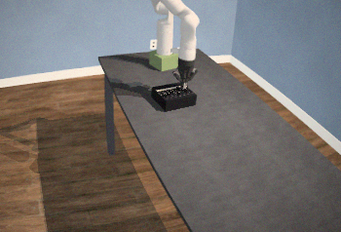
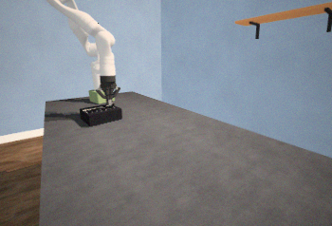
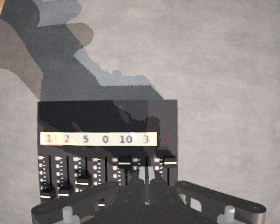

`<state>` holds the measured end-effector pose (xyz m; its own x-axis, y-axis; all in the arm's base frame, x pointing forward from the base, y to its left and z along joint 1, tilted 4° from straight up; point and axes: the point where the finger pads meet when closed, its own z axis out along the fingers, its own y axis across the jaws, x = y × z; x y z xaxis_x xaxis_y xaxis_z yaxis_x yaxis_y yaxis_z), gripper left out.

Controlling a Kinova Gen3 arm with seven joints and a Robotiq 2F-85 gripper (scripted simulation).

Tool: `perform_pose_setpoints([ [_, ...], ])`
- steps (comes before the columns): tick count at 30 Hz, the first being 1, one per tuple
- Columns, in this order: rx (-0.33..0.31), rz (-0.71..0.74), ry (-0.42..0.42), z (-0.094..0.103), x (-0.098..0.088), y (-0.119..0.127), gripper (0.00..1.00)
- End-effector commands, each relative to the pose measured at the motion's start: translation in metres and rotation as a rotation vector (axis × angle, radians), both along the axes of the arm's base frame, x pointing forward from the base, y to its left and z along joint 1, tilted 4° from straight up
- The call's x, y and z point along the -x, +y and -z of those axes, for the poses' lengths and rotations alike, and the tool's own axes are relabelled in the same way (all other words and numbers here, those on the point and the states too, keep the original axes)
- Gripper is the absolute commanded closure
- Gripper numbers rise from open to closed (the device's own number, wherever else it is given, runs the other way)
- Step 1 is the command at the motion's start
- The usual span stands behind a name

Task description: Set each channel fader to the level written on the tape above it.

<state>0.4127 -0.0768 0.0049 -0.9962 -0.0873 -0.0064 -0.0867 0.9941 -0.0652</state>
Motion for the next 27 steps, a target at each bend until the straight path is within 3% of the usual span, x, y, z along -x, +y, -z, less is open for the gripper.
perform_pose_setpoints([
  [1, 0.0, -0.001, -0.002, -0.0006, -0.0007, 0.0003, 1.0],
  [27, 0.0, -0.001, -0.002, -0.0006, 0.0052, -0.0002, 1.0],
])
